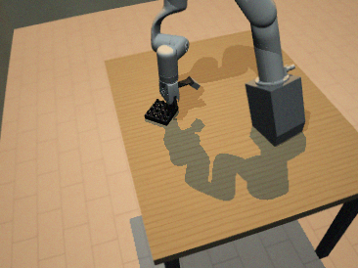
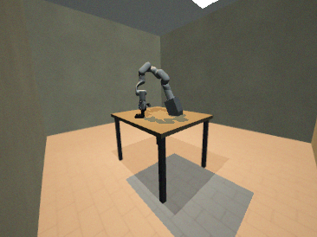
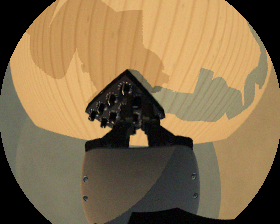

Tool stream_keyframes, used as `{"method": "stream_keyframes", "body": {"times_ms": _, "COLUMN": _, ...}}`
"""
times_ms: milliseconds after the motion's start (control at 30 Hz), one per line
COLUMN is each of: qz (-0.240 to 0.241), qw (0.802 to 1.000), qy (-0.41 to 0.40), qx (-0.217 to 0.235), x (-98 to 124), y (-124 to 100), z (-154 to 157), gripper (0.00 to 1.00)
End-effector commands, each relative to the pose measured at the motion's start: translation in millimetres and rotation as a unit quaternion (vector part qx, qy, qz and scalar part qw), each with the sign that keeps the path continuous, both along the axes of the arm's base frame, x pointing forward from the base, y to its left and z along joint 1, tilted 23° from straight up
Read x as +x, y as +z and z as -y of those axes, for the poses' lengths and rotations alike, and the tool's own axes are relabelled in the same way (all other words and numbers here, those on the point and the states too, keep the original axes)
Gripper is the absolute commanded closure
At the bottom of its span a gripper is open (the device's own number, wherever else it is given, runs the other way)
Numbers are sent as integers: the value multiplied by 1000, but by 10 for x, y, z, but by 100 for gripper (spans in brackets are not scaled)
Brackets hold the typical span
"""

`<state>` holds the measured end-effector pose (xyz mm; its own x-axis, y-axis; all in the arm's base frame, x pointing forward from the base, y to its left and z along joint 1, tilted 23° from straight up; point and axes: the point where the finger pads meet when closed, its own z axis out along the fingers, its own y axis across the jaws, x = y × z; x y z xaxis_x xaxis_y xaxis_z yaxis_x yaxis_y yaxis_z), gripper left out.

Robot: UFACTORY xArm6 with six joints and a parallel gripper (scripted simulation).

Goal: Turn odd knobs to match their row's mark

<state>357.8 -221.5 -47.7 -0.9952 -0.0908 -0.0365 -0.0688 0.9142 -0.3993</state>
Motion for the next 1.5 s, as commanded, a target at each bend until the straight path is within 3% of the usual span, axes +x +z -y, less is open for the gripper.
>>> {"method": "stream_keyframes", "body": {"times_ms": 0, "qz": -29, "qw": 998, "qy": 55, "qx": 0, "x": 11, "y": 10, "z": 3, "gripper": 92}}
{"method": "stream_keyframes", "body": {"times_ms": 600, "qz": -96, "qw": 973, "qy": 211, "qx": -11, "x": 11, "y": 10, "z": 3, "gripper": 92}}
{"method": "stream_keyframes", "body": {"times_ms": 1467, "qz": -133, "qw": 945, "qy": 300, "qx": -17, "x": 11, "y": 10, "z": 3, "gripper": 92}}
